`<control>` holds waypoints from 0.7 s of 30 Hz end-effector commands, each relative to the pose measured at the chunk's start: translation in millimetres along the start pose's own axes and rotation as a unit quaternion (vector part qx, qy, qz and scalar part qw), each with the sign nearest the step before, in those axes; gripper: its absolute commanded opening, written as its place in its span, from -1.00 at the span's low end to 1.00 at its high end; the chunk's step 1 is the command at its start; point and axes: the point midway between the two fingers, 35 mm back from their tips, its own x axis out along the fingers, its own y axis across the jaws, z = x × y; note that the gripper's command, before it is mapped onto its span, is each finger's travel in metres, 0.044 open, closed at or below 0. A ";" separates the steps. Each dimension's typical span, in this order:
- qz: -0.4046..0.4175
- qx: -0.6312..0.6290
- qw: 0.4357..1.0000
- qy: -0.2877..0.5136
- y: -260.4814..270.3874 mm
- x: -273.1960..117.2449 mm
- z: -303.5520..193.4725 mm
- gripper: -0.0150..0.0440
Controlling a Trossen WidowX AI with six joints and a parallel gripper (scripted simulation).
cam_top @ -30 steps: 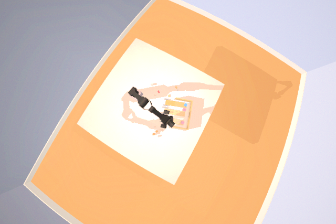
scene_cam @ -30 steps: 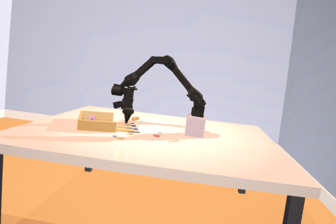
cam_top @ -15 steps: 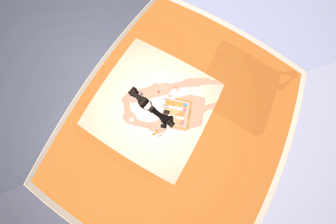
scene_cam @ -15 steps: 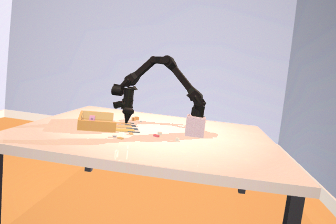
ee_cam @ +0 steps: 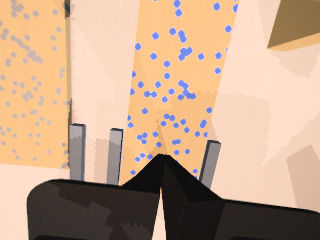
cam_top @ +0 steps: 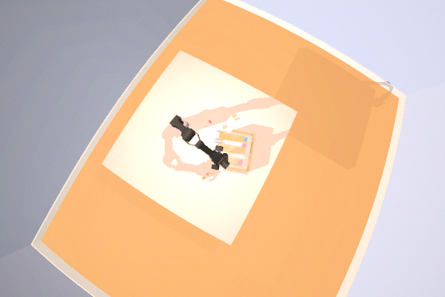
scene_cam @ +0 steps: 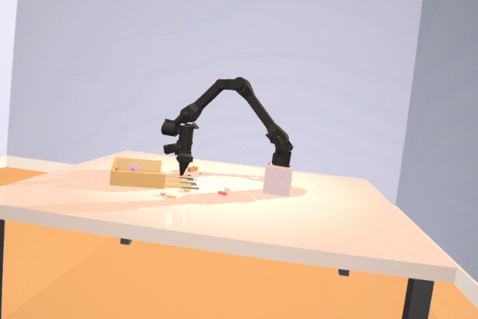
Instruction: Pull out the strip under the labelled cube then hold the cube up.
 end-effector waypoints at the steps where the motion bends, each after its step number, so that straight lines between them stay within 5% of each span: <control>1: 0.002 0.000 1.000 0.009 -0.2 3.7 -13.3 -0.49; 21: 0.002 0.000 1.000 0.010 -0.6 4.7 -43.7 -0.49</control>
